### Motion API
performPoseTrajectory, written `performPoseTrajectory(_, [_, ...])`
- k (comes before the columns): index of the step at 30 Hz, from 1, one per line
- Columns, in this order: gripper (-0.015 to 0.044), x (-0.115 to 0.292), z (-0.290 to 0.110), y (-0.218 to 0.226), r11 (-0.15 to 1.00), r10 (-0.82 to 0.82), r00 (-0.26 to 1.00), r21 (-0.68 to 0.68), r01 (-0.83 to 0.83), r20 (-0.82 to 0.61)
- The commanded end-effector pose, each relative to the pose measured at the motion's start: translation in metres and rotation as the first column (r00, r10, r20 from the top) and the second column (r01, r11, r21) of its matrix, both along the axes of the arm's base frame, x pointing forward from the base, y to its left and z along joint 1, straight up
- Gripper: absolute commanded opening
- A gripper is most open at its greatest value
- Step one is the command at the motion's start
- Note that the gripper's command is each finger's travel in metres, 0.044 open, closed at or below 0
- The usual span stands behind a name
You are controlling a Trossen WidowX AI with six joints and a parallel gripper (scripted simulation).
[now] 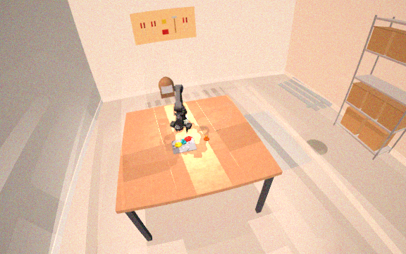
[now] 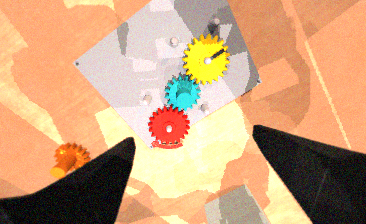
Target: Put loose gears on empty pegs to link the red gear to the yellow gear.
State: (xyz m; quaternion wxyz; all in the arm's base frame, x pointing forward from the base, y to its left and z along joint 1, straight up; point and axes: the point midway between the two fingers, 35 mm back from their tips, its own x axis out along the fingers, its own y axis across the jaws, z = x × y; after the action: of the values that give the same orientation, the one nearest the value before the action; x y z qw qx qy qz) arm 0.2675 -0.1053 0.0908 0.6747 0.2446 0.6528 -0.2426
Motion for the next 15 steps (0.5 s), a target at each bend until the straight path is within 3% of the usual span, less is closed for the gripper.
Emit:
performPoseTrajectory(1, [0.0440, 0.000, 0.000, 0.000, 1.000, 0.003, 1.000, 0.000, -0.003, 0.000])
performPoseTrajectory(6, [0.0440, 0.008, 0.003, 0.018, 1.000, 0.003, 1.000, 0.002, -0.003, 0.001])
performPoseTrajectory(15, [0.0440, 0.031, 0.020, 0.143, 1.000, 0.030, 1.000, 0.009, -0.030, 0.003])
